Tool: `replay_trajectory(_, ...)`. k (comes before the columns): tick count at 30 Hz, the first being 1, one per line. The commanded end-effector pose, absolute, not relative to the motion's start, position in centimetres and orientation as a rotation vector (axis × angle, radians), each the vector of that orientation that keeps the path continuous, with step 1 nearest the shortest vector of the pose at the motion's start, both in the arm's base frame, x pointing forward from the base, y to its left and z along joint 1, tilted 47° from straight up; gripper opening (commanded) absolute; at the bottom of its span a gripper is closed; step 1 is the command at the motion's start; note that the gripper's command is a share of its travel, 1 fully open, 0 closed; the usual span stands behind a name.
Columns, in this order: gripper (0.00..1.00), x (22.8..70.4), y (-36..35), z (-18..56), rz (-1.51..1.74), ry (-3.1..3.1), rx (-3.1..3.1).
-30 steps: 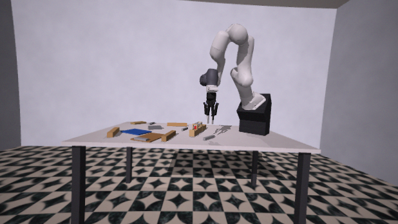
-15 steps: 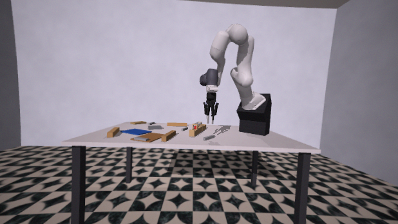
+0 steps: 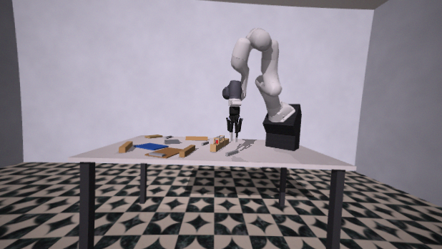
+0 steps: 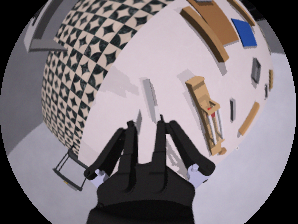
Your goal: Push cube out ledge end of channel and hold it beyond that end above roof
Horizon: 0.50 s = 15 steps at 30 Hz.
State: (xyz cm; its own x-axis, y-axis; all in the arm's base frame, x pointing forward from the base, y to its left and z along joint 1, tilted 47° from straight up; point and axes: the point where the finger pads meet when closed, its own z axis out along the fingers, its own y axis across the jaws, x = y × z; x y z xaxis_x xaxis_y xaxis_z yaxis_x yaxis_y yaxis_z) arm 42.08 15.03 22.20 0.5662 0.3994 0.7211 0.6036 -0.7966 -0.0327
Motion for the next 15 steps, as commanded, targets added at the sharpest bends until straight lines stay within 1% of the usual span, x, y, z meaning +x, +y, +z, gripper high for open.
replay_trajectory(1,0.23,44.0,15.8,20.4,-1.100,-0.886,-2.522)
replay_trajectory(7,0.23,45.7,17.2,18.4,-1.100,-0.886,-2.522)
replay_trajectory(15,0.23,46.0,17.4,18.0,-1.100,-0.886,-2.522)
